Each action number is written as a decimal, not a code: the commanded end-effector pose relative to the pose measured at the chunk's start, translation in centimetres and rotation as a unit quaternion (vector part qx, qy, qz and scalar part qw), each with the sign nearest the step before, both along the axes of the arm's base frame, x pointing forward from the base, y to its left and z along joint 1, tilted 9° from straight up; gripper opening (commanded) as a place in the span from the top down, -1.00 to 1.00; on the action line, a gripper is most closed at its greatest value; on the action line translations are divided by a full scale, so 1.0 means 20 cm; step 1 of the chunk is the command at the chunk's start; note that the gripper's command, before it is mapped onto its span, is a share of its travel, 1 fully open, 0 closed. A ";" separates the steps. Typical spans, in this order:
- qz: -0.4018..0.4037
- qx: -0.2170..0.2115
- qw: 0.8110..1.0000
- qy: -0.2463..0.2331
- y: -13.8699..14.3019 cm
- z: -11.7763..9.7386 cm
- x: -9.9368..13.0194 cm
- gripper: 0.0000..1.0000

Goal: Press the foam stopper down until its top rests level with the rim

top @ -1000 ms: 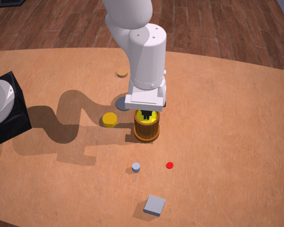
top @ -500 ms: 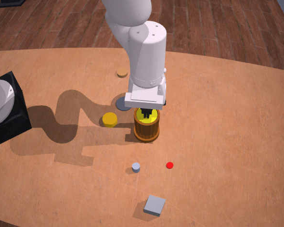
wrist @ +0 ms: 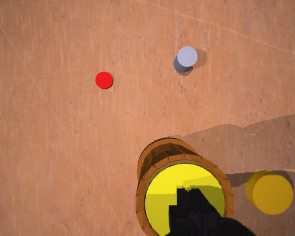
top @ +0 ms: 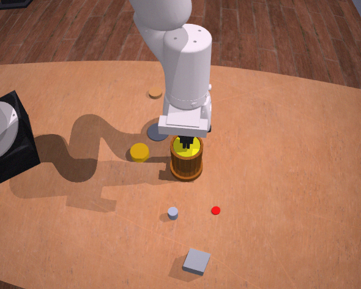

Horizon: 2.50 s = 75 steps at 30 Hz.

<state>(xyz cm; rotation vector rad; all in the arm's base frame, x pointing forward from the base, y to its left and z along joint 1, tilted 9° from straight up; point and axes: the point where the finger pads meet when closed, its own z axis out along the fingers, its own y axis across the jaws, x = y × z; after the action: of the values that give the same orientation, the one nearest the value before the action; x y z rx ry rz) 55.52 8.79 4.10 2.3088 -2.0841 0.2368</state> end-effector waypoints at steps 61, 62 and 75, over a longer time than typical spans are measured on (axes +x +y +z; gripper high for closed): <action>0.000 0.000 1.000 -0.001 0.02 0.20 -0.02 1.00; 0.000 0.000 1.000 -0.001 0.02 0.20 -0.02 1.00; 0.000 0.000 1.000 -0.001 0.02 0.20 -0.02 1.00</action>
<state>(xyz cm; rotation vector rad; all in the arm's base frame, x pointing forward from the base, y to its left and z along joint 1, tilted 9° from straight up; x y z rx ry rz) 55.14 9.25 7.98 2.3089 -2.0841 0.2367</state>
